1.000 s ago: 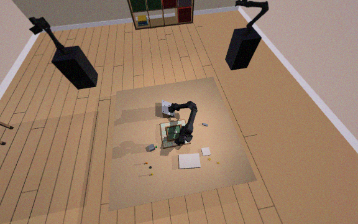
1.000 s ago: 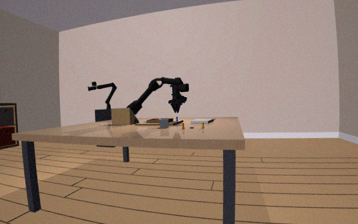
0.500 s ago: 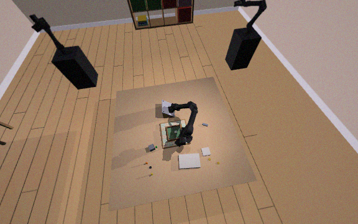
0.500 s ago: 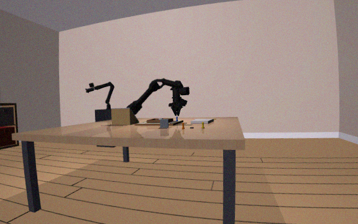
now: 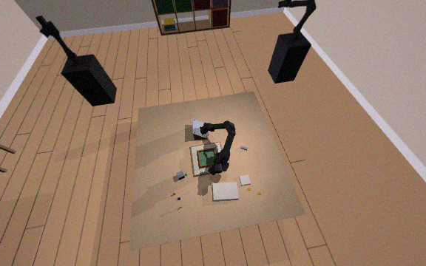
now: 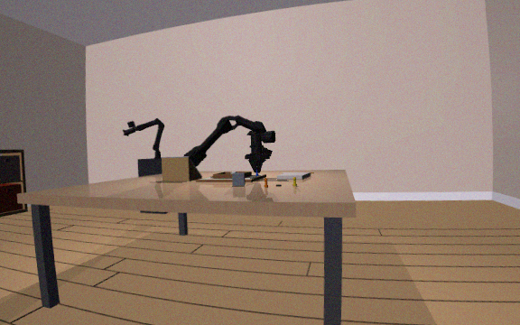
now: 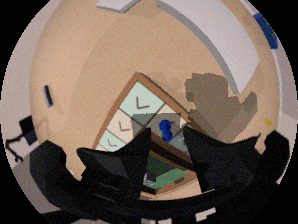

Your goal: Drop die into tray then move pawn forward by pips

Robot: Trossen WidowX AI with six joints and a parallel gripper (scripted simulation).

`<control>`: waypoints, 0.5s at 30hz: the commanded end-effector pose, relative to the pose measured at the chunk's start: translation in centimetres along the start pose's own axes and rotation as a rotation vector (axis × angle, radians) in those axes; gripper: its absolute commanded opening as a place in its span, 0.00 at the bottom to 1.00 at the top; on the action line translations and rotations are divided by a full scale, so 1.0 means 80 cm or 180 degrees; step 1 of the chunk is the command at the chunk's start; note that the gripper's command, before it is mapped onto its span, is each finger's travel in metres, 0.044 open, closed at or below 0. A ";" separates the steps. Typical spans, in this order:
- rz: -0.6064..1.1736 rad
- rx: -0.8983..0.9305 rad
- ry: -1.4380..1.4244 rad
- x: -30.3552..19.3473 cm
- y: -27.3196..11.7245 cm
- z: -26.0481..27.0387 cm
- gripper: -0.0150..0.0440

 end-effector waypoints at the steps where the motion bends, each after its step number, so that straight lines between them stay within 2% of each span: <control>1: -0.0003 0.0017 0.0018 -0.001 0.008 0.001 0.59; 2: -0.0003 0.0017 0.0018 -0.001 0.009 0.001 0.59; 7: -0.0003 0.0017 0.0018 -0.001 0.009 0.001 0.37; 15: -0.0003 0.0017 0.0018 -0.001 0.009 0.001 0.28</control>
Point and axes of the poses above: the point midway between the two fingers, 35 mm back from their tips, its own y axis out along the fingers, its own z axis across the jaws, x = y × z, the point moved 2 cm from there along -y, back along the fingers, and after that the axes turned 2 degrees about -y, right-handed, at the moved point
